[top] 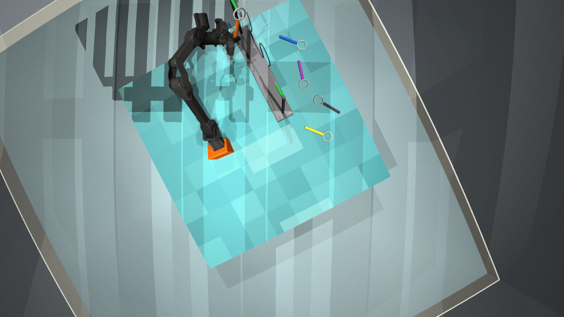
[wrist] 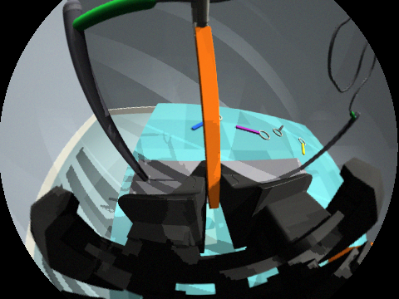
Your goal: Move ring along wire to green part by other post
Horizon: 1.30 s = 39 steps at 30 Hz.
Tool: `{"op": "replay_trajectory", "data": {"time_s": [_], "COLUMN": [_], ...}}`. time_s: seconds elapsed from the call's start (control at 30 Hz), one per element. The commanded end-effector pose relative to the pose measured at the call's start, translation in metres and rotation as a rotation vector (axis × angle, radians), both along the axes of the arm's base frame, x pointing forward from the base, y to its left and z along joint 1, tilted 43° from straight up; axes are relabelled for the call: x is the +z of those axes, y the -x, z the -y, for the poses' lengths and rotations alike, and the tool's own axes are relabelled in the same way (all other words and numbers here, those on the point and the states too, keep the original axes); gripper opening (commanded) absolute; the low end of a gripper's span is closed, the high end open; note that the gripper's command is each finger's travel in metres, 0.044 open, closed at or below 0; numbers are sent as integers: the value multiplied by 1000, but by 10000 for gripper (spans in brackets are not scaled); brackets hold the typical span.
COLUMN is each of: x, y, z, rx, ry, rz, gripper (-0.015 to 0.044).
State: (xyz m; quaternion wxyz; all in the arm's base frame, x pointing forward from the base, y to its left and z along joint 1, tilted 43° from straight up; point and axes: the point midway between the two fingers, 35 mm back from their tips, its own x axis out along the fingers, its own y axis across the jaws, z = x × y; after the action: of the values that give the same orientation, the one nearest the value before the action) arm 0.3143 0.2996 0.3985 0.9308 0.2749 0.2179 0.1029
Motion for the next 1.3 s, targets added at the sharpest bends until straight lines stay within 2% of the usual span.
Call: {"op": "replay_trajectory", "data": {"time_s": [0.0, 0.67, 1.27], "x": [-6, -28, -19], "y": [-1, -5, -7], "z": [10, 73, 139], "rx": [-10, -44, -77], "ry": [65, 502, 952], "rz": [4, 26, 50], "gripper": [-150, -150, -150]}}
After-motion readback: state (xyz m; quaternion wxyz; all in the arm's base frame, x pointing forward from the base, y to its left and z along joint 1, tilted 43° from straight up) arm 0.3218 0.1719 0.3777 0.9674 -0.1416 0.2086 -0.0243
